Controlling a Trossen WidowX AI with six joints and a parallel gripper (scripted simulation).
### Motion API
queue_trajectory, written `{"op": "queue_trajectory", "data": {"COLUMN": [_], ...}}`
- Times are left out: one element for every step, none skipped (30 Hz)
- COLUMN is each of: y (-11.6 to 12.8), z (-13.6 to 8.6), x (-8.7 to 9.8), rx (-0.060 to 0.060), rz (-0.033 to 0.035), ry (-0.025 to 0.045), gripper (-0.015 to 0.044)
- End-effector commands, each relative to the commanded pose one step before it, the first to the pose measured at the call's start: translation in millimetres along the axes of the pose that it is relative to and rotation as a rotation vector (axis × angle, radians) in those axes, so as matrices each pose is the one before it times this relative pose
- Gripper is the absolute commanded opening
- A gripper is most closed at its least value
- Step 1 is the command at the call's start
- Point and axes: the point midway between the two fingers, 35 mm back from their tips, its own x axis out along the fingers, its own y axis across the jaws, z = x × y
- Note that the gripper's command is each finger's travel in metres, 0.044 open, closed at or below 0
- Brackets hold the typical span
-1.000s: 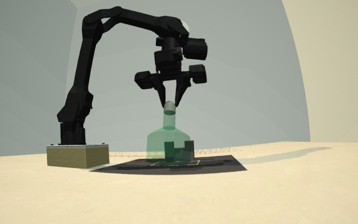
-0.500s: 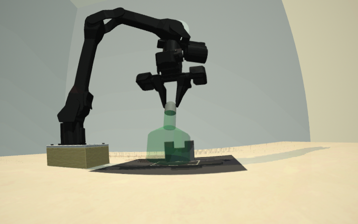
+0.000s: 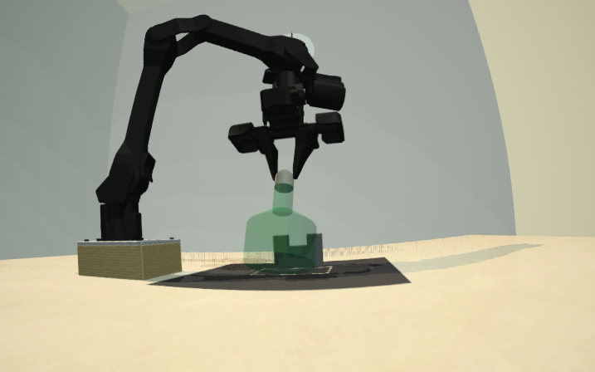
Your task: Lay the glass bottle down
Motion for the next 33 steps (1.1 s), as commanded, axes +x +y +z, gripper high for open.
{"op": "queue_trajectory", "data": {"y": [-0.35,-0.04,-0.04,-0.04,-0.04,-0.04,-0.04,-0.04,-0.04,-0.04,-0.04,-0.04,-0.04,-0.04,-0.04,-0.04,-0.04,-0.05,-0.05,-0.05,-0.05,-0.05,-0.05,-0.05,-0.05,-0.05,-0.05,-0.05,-0.05,-0.05,-0.05,-0.05,-0.05], "z": [-9.68,-0.62,-0.62,-0.62,-0.62,-0.62,-0.62,-0.63,-0.63,-0.63,-0.62,-0.63,-0.63,-0.63,-0.63,-0.63,-0.63,-0.63,-0.64,-0.64,-0.64,-0.64,-0.64,-0.64,-0.64,-0.64,-0.65,-0.66,-0.65,-0.65,-0.65,-0.65,-0.66], "x": [-1.46,-0.06,-0.06,-0.06,-0.06,-0.06,-0.06,-0.06,-0.06,-0.05,-0.05,-0.05,-0.05,-0.05,-0.05,-0.05,-0.05,-0.05,-0.05,-0.05,-0.05,-0.04,-0.04,-0.04,-0.04,-0.04,-0.04,-0.04,-0.04,-0.04,-0.04,-0.04,-0.03], "rx": [-0.0013,0.0003,0.0003,0.0003,0.0003,0.0003,0.0003,0.0003,0.0003,0.0003,0.0003,0.0003,0.0003,0.0002,0.0002,0.0002,0.0002,0.0002,0.0002,0.0002,0.0002,0.0002,0.0002,0.0002,0.0002,0.0002,0.0002,0.0002,0.0002,0.0002,0.0001,0.0001,0.0001], "rz": [-0.00066,0.00014,0.00014,0.00015,0.00015,0.00015,0.00016,0.00016,0.00017,0.00017,0.00017,0.00018,0.00018,0.00018,0.00019,0.00019,0.0002,0.0002,0.0002,0.00021,0.00022,0.00022,0.00022,0.00023,0.00023,0.00023,0.00024,0.00024,0.00025,0.00026,0.00026,0.00026,0.00027], "ry": [0.00956,-0.0021,-0.0021,-0.00209,-0.00208,-0.00208,-0.00207,-0.00207,-0.00207,-0.00206,-0.00206,-0.00205,-0.00204,-0.00203,-0.00202,-0.00202,-0.00201,-0.002,-0.002,-0.002,-0.002,-0.00199,-0.00198,-0.00197,-0.00196,-0.00195,-0.00195,-0.00195,-0.00195,-0.00194,-0.00192,-0.00191,-0.00191], "gripper": [0.0116,0.0116,0.0116,0.0116,0.0116,0.0116,0.0116,0.0116,0.0116,0.0116,0.0116,0.0116,0.0116,0.0116,0.0116,0.0116,0.0116,0.0116,0.0116,0.0116,0.0116,0.0116,0.0116,0.0116,0.0116,0.0116,0.0116,0.0116,0.0116,0.0116,0.0116,0.0116,0.0116]}}
